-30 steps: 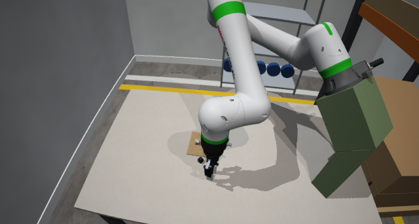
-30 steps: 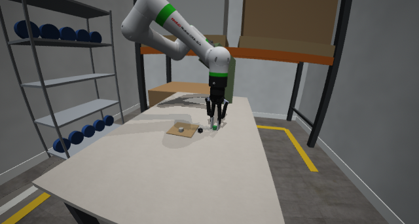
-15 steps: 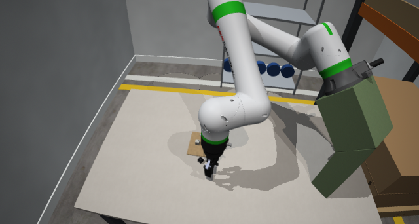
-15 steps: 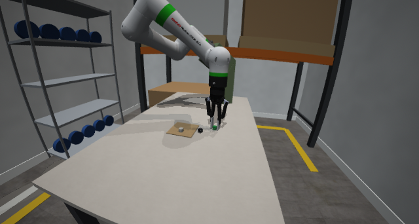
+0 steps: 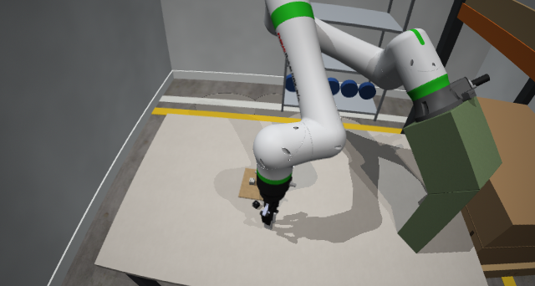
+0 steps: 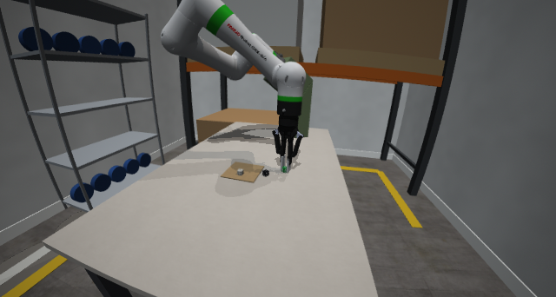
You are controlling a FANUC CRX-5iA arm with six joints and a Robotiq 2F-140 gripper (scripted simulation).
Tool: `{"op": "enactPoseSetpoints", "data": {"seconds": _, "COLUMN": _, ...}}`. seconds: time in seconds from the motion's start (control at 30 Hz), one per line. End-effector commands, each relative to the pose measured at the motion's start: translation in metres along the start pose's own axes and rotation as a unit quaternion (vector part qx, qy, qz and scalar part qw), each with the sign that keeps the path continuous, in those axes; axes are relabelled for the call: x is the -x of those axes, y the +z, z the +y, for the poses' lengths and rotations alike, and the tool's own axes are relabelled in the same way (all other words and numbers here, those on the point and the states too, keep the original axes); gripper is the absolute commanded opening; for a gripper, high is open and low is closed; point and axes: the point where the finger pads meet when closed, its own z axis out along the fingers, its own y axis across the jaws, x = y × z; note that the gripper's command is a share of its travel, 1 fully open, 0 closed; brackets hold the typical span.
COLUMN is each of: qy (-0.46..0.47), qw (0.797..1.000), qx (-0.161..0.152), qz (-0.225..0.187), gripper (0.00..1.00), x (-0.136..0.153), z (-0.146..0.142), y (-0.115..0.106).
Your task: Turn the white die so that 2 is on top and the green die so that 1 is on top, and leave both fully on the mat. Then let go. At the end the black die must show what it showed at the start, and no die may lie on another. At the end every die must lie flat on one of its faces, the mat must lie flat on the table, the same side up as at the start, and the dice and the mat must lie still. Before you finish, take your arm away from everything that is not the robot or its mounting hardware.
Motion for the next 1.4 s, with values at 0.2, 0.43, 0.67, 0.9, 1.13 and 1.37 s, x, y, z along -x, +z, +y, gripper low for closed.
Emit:
{"op": "enactPoseSetpoints", "data": {"seconds": 0.2, "qy": 0.000, "qw": 1.000, "qx": 0.000, "qz": 0.000, "gripper": 0.09, "x": 0.000, "z": 0.000, "y": 0.000}}
{"op": "enactPoseSetpoints", "data": {"seconds": 0.43, "qy": 0.000, "qw": 1.000, "qx": 0.000, "qz": 0.000, "gripper": 0.09, "x": 0.000, "z": 0.000, "y": 0.000}}
{"op": "enactPoseSetpoints", "data": {"seconds": 0.67, "qy": 0.000, "qw": 1.000, "qx": 0.000, "qz": 0.000, "gripper": 0.09, "x": 0.000, "z": 0.000, "y": 0.000}}
{"op": "enactPoseSetpoints", "data": {"seconds": 0.9, "qy": 0.000, "qw": 1.000, "qx": 0.000, "qz": 0.000, "gripper": 0.09, "x": 0.000, "z": 0.000, "y": 0.000}}
{"op": "enactPoseSetpoints", "data": {"seconds": 1.13, "qy": 0.000, "qw": 1.000, "qx": 0.000, "qz": 0.000, "gripper": 0.09, "x": 0.000, "z": 0.000, "y": -0.002}}
{"op": "enactPoseSetpoints", "data": {"seconds": 1.37, "qy": 0.000, "qw": 1.000, "qx": 0.000, "qz": 0.000, "gripper": 0.09, "x": 0.000, "z": 0.000, "y": -0.037}}
